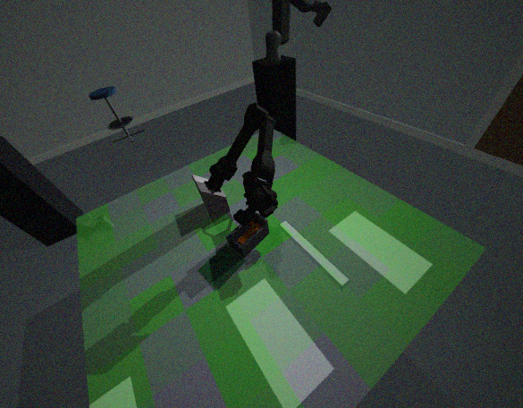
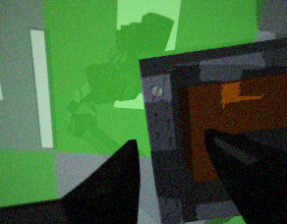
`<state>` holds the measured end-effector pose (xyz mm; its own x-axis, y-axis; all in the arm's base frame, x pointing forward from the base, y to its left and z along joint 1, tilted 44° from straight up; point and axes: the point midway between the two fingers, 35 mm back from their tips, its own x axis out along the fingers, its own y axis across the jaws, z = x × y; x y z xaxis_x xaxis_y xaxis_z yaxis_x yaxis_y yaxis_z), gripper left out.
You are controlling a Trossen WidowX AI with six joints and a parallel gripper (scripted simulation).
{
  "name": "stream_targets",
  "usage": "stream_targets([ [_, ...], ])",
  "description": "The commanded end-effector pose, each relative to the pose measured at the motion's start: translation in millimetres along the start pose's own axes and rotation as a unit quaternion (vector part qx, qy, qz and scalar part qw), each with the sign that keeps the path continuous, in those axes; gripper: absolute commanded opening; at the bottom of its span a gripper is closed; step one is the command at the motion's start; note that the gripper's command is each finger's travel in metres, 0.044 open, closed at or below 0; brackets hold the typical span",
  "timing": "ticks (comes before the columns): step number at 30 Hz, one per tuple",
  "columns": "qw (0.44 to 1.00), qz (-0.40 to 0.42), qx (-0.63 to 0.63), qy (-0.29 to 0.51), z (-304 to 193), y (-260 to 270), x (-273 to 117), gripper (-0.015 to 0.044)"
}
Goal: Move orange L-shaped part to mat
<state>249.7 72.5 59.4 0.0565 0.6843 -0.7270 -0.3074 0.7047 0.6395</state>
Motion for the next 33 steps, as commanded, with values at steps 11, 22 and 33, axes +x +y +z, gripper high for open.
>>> stream_targets([
  [11,1.0,0.004,0.003,0.001,-1,1,23,0.018],
  [22,1.0,0.005,0.003,0.001,-1,2,34,0.018],
  [33,1.0,0.005,0.003,0.001,-1,2,34,0.018],
])
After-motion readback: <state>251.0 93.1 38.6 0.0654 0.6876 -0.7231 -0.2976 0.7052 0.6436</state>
